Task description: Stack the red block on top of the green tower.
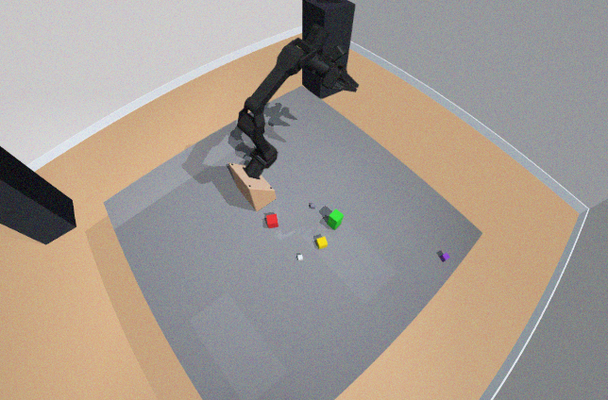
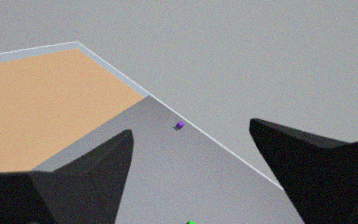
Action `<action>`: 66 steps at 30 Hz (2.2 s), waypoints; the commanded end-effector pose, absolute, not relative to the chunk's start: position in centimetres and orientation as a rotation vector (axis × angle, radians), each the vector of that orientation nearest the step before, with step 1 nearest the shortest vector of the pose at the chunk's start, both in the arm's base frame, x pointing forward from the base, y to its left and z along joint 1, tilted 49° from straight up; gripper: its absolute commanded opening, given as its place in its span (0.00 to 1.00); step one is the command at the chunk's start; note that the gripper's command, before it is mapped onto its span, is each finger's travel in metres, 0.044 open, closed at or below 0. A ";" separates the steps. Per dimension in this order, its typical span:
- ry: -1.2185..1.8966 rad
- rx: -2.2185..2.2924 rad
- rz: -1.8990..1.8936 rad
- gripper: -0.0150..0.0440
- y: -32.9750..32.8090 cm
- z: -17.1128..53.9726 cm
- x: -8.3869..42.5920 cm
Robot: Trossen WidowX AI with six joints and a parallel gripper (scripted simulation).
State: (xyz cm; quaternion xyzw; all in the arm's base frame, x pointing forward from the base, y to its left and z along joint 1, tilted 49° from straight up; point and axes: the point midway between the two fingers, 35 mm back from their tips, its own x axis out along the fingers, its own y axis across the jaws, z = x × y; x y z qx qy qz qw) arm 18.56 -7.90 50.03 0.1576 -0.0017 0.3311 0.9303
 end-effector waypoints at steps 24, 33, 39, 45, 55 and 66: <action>0.028 -0.218 0.576 1.00 6.6 48.6 12.4; 0.165 -0.410 0.525 1.00 11.6 44.5 14.6; 0.299 -0.510 0.495 1.00 13.9 40.7 17.1; 0.441 -0.563 0.453 1.00 14.7 36.8 20.1; 0.729 -0.595 0.408 1.00 13.9 28.9 24.9; 1.097 -0.502 0.399 1.00 10.1 19.4 27.9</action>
